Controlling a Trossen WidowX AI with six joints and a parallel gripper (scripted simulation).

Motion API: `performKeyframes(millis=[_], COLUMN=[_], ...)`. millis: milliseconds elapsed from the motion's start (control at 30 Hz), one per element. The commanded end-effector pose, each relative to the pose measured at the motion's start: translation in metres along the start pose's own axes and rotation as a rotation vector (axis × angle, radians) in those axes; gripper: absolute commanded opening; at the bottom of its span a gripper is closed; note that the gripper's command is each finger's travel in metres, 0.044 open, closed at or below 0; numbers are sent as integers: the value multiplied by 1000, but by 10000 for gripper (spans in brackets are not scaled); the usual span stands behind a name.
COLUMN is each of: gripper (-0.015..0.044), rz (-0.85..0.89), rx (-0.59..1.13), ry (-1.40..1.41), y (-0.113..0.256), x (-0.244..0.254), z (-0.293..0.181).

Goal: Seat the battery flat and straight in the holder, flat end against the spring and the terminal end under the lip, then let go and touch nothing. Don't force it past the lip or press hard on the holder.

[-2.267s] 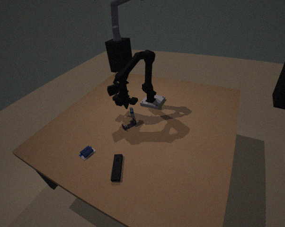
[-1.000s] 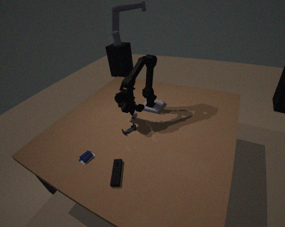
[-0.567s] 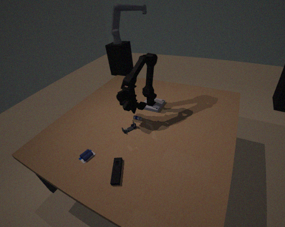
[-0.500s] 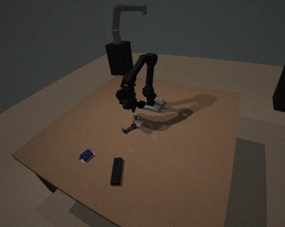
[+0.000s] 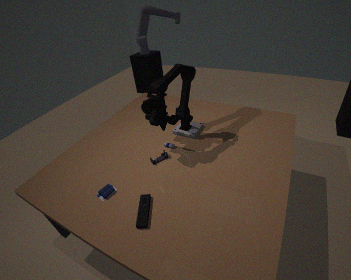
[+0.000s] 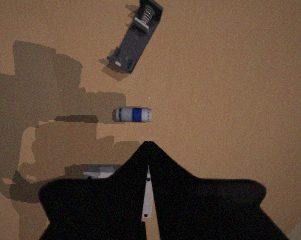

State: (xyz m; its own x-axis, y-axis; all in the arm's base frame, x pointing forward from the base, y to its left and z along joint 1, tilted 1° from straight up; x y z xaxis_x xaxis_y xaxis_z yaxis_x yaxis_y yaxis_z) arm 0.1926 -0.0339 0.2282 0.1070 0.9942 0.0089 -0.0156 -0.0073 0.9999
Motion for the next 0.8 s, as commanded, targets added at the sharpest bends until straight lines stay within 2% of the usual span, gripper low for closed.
performKeyframes(millis=[0, 67, 133, 400, 600, 767], gripper=[0, 0, 53, 249, 249, 249], rz=[0, 0, 0, 3, 5, 5], rx=[1, 1, 1, 0, -2, -2], ry=[0, 0, 69, 894, 1507, 1576], y=[0, 0, -3, -37, -61, -64], x=[0, 0, 1, 12, 21, 22], z=[0, 0, 0, 0, -4, -4])
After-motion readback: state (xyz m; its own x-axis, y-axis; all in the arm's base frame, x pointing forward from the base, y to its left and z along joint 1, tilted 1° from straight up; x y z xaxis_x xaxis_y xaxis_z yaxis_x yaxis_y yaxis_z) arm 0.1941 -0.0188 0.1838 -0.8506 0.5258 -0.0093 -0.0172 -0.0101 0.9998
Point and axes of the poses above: the point midway between the two fingers, 35 mm back from their tips, its own y axis back along the fingers, its own x axis across the jaws, z = x × y, the point moved 10 cm from there along y, back along the fingers, and after that the axes turned 9 degrees about -y, right-handed, at the moved point
